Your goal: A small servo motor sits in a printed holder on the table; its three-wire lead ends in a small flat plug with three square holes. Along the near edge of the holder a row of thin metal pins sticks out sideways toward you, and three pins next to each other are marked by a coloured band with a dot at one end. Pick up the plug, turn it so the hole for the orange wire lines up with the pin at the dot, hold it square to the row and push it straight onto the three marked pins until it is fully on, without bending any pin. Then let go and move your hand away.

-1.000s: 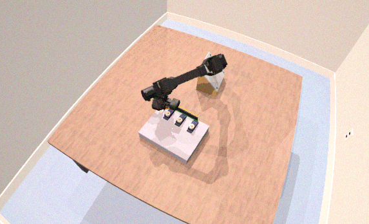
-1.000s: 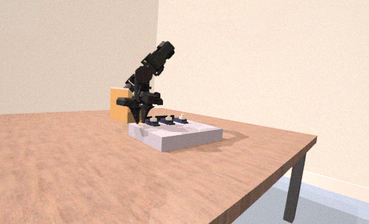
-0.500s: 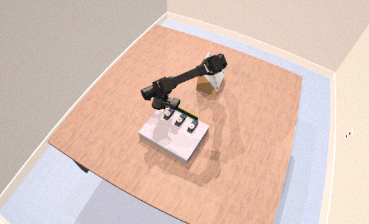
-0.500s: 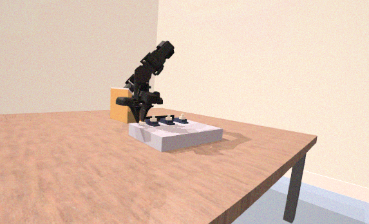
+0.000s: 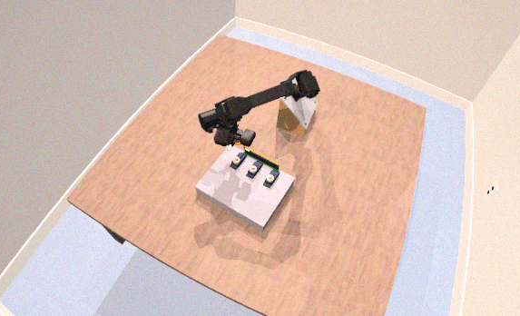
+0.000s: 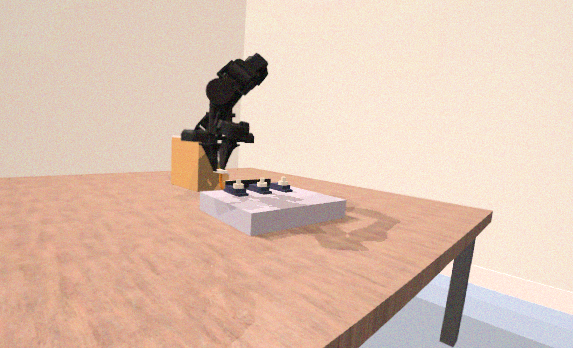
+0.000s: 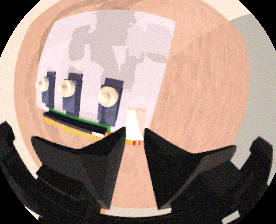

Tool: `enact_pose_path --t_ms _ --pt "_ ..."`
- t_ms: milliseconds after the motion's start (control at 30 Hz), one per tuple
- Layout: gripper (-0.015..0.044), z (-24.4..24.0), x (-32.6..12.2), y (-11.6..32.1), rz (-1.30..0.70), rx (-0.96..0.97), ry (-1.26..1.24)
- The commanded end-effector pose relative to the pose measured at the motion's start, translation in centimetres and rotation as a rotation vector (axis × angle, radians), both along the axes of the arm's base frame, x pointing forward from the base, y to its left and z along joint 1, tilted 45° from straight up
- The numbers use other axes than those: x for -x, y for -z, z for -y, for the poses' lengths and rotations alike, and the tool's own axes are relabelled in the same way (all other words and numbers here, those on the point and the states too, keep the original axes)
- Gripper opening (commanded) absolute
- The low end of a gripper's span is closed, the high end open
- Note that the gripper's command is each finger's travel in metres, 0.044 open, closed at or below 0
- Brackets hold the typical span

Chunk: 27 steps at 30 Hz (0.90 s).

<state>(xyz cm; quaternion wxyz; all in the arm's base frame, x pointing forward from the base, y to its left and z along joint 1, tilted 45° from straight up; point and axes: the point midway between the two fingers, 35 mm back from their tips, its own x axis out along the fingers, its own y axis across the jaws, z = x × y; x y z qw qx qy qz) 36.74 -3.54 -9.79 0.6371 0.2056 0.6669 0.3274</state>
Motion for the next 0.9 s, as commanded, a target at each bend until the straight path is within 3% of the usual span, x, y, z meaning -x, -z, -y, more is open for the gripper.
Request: enact_pose_path --t_ms 0,867 --pt "0.0000 0.1 0.8 -0.7 -0.005 0.008 0.007" --pt "0.0000 -1.9 8.9 -3.8 -0.082 0.018 0.082"
